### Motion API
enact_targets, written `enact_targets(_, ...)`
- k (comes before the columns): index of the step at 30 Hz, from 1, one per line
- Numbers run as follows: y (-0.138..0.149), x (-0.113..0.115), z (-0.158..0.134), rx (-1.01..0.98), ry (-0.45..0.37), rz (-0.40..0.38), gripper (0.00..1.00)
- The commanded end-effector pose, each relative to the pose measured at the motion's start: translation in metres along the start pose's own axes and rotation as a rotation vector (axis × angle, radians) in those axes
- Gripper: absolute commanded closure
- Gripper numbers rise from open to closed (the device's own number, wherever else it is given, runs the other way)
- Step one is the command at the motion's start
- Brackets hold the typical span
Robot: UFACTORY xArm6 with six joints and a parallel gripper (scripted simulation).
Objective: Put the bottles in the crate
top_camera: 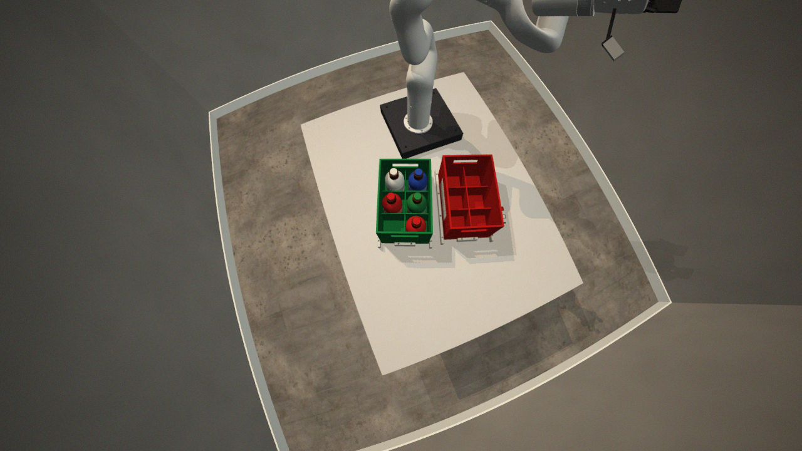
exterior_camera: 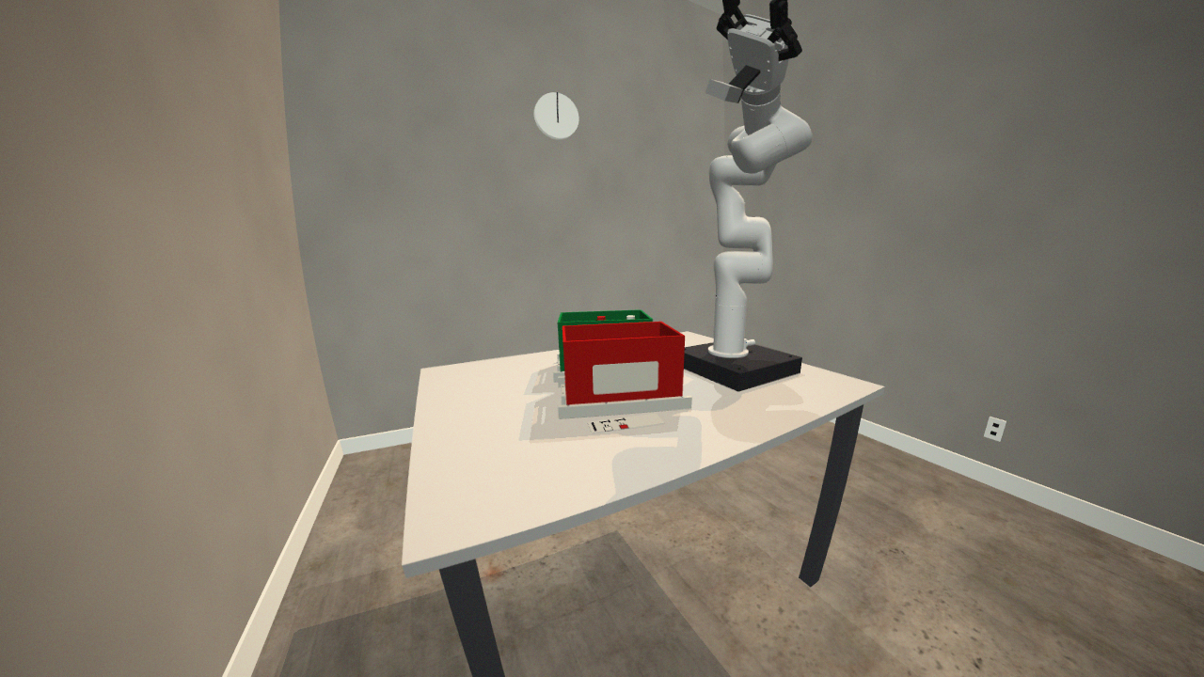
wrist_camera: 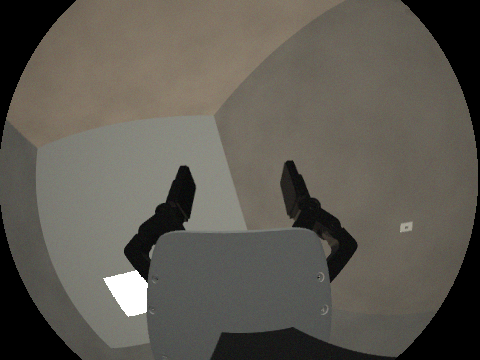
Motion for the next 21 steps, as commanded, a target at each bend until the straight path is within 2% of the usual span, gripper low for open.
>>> enact_targets(1, -0.001, 0.000, -0.001, -0.001, -0.002, 0.003, 0.00)
enact_targets(17, -0.001, 0.000, -0.001, -0.001, -0.002, 0.003, 0.00)
enact_targets(18, 0.002, 0.002, 0.002, -0.001, -0.002, 0.003, 0.35)
enact_targets(21, 0.011, 0.008, 0.012, -0.001, -0.002, 0.003, 0.35)
Point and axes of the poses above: the point where the finger pads meet when closed, its own x axis back along the fingers, its own y axis across the jaws, z = x × y, the point moved 8 cm from there along x, back along the fingers, and after that the axes turned 3 degrees about x, right-handed, at the moved point
